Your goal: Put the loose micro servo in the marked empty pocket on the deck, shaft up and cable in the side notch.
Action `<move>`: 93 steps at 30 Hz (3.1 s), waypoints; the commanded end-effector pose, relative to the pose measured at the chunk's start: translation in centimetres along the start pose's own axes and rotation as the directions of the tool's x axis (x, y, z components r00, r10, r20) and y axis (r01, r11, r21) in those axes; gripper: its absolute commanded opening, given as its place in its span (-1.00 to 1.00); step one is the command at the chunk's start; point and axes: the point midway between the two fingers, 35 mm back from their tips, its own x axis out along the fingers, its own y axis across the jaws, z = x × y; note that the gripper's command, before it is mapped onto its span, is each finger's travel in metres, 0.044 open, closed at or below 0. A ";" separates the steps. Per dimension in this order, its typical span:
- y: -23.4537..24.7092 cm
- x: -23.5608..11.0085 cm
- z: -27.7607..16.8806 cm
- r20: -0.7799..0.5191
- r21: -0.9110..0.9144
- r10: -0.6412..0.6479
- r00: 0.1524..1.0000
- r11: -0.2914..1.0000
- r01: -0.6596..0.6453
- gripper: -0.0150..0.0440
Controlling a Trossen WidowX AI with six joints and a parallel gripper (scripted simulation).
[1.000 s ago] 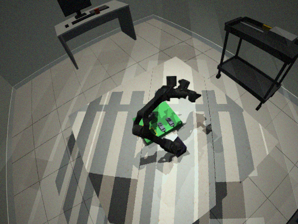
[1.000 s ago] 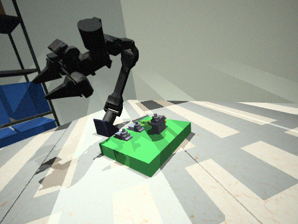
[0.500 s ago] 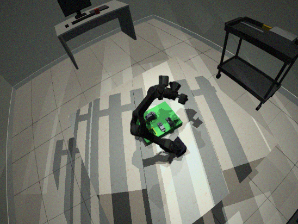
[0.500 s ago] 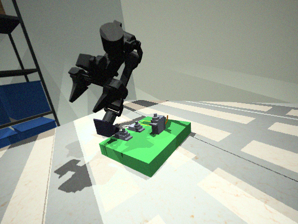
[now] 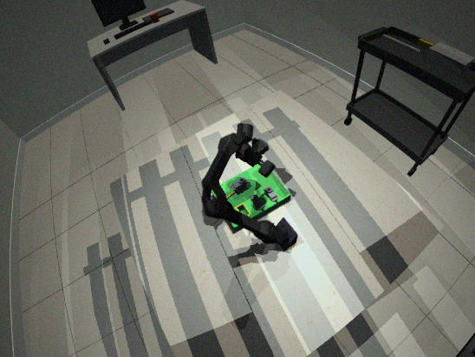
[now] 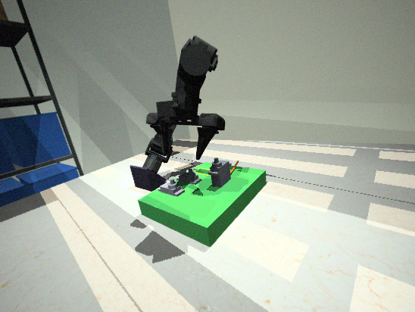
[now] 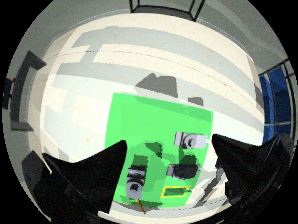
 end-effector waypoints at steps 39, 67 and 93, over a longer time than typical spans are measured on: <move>5.8 1.3 -11.8 -0.362 0.188 0.098 0.927 0.982 -0.030 1.00; 5.4 -0.5 -11.3 -0.362 0.189 0.097 0.927 0.982 -0.029 -0.49; 4.6 -1.3 -11.1 -0.362 0.189 0.097 0.927 0.982 -0.029 -0.49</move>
